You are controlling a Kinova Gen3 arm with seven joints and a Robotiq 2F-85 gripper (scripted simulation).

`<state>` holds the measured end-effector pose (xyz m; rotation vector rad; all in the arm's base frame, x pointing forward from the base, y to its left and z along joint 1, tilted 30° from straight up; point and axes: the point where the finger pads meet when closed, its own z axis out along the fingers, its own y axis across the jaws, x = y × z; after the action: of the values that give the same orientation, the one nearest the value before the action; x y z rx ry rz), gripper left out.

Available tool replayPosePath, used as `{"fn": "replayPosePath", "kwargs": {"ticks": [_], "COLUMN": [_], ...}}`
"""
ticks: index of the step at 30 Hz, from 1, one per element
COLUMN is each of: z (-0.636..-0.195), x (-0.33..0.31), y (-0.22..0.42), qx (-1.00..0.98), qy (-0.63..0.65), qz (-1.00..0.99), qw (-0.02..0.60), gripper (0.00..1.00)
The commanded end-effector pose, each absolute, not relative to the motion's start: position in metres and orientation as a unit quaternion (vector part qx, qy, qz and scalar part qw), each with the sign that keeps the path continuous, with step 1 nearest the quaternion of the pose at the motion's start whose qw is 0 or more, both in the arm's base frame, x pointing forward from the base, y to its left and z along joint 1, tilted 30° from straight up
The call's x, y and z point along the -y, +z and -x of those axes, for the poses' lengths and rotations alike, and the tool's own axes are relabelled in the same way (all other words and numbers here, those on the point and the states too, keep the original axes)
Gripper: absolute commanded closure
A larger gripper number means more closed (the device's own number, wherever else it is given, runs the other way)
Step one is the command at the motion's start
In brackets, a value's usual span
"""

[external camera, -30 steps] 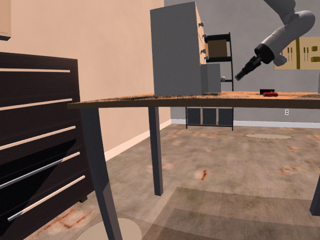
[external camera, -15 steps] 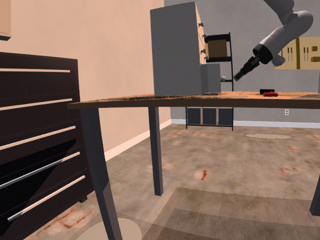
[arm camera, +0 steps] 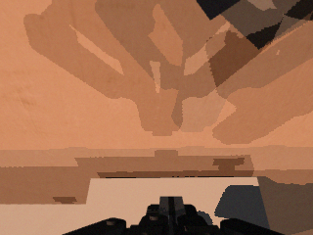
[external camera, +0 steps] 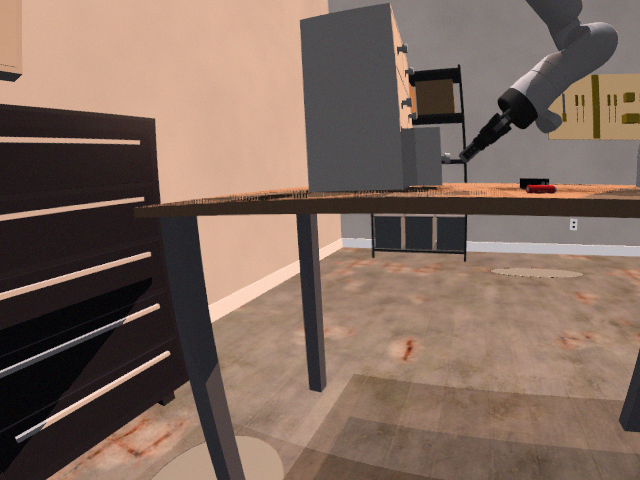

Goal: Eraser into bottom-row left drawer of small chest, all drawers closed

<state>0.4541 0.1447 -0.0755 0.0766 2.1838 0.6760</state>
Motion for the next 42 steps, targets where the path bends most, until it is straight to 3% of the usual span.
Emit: {"fn": "replayPosePath", "kwargs": {"ticks": [1, 42], "z": [-0.461, -0.520], "x": [-0.146, -0.155], "y": [-0.071, -0.067], "qx": [-0.866, -0.866], "qy": [0.270, 0.270], "qz": [-0.029, -0.029], "qw": [0.419, 0.419], "gripper": [1.00, 1.00]}}
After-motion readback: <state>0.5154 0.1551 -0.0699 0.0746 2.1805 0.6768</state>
